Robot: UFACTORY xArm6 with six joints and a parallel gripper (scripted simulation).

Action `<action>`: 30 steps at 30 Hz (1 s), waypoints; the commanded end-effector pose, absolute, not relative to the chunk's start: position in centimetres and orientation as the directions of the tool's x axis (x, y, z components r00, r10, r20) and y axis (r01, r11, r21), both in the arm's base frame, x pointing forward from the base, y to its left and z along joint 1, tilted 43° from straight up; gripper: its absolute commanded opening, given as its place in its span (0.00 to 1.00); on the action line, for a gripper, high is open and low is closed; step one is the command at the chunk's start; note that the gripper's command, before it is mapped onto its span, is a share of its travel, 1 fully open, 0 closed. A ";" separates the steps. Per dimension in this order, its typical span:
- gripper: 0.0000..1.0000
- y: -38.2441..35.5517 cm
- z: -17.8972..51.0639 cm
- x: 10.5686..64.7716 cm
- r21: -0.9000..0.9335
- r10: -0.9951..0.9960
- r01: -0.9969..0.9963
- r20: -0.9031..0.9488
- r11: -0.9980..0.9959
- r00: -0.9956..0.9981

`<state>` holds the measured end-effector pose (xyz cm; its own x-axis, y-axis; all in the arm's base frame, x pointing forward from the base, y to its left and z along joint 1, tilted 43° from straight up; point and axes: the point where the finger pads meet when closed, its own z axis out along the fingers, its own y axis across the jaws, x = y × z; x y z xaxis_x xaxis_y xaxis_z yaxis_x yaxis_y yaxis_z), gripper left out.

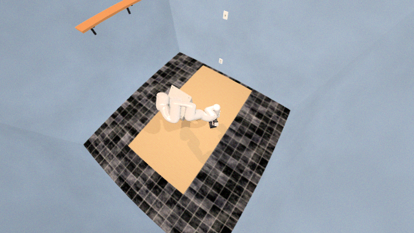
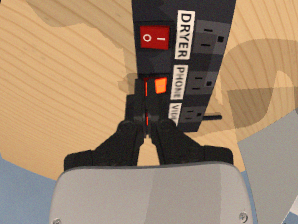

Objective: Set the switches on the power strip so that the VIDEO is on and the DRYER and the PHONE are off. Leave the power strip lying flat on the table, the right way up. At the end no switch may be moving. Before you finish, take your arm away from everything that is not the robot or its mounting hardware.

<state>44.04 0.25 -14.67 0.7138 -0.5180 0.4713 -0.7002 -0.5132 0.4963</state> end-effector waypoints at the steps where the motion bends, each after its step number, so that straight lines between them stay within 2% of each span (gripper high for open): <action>1: 0.00 0.3 -14.6 44.2 0.493 -0.518 -0.701 0.473 -0.515 0.713; 30: 0.00 -0.2 -15.2 44.2 0.493 -0.518 -0.701 0.473 -0.515 0.713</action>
